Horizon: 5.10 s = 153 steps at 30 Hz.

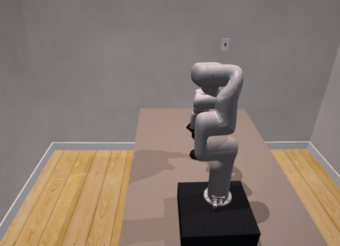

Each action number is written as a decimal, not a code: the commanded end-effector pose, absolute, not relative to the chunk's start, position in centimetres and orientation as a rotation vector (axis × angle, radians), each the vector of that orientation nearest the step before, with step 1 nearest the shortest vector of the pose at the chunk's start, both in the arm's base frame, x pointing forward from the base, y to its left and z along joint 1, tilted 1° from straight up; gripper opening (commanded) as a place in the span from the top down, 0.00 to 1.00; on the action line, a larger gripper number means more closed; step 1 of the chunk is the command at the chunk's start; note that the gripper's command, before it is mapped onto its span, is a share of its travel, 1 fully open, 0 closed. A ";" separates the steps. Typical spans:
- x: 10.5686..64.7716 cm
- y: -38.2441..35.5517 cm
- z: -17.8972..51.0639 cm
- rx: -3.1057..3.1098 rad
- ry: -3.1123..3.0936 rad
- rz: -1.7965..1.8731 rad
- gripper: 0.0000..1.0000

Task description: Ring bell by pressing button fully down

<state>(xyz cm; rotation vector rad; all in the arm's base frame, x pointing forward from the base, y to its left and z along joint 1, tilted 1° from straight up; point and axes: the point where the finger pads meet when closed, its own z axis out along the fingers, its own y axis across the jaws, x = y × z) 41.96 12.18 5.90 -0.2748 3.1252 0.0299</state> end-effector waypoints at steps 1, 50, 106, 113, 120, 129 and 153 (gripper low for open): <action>42.1 12.2 6.0 -0.274 3.121 0.031 1.00; 42.1 12.2 5.8 -0.274 3.121 0.031 1.00; 42.3 12.4 0.0 -0.274 3.121 0.031 1.00; 42.3 12.4 0.0 -0.274 3.121 0.031 1.00; 42.3 12.4 -0.2 -0.274 3.121 0.031 1.00; 42.3 12.4 -0.9 -0.274 3.121 0.031 1.00; 42.3 12.4 -1.4 -0.274 3.121 0.031 1.00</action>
